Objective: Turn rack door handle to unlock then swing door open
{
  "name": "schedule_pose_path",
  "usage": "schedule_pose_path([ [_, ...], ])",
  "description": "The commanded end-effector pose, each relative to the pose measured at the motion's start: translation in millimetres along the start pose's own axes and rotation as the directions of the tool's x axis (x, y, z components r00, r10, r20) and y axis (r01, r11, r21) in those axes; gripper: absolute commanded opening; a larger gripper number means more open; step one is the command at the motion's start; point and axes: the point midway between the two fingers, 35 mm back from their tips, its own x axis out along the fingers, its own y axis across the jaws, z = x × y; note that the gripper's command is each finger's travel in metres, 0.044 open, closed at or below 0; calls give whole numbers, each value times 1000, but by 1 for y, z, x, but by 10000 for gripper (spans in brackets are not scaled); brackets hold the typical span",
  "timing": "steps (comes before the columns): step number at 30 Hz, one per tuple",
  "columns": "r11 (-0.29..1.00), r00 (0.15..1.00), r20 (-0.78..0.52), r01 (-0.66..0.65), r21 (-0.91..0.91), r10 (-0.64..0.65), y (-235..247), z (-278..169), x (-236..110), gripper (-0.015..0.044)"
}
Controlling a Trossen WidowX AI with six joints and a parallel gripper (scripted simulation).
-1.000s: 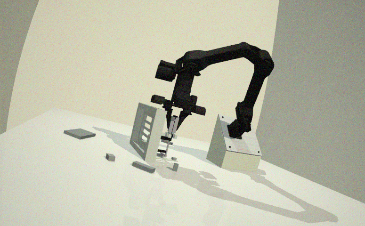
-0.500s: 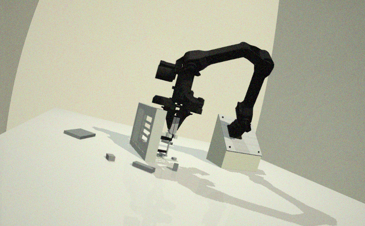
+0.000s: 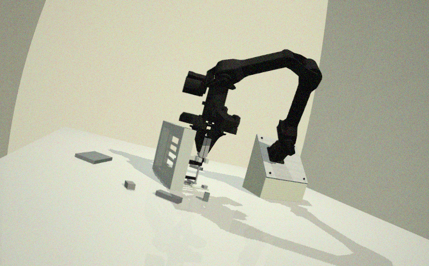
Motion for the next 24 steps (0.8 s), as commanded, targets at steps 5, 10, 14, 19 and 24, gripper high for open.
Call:
schedule_pose_path([
  [5,1000,1000,0,3,-28,-3,-1,1,1,28],
  [10,1000,1000,0,3,-28,-3,-1,1,1,133],
  [14,1000,1000,0,3,-28,-3,-1,1,1,238],
  [19,1000,1000,0,3,5,-3,-1,1,1,300],
  [24,970,1000,0,3,242,-3,-2,1,1,300],
])
